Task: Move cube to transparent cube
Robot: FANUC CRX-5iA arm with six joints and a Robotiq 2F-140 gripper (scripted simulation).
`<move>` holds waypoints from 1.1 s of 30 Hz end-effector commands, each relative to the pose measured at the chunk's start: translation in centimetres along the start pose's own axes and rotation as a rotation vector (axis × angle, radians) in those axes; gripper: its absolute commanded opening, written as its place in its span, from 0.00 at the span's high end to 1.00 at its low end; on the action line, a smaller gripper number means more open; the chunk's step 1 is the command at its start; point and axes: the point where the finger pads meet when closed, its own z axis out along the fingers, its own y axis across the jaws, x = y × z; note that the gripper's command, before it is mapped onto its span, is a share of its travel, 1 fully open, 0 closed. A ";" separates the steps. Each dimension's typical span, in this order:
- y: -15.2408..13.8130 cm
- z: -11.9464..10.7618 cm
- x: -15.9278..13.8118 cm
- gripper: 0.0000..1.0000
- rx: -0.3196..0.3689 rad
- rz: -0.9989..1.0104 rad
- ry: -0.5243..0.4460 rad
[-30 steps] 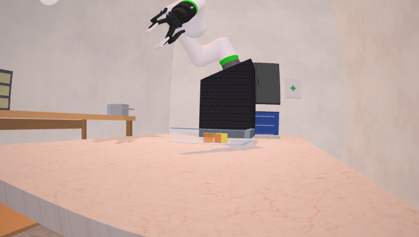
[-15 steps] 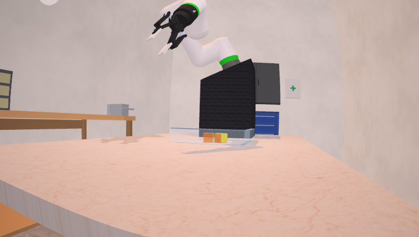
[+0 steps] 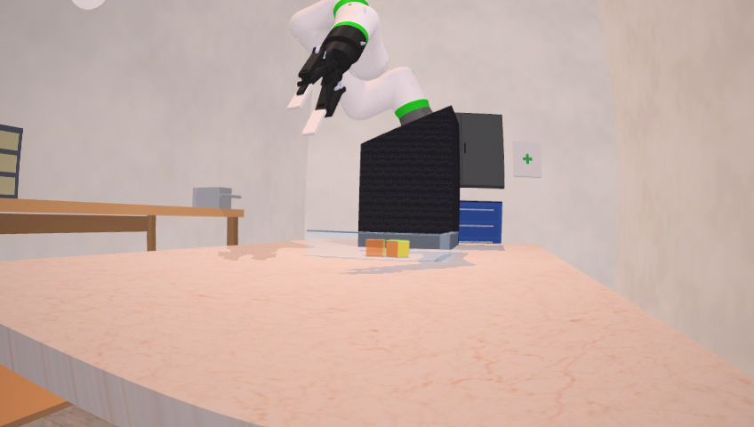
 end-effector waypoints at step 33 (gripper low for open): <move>-30.4 -2.4 0.9 0.59 0.443 -0.860 0.203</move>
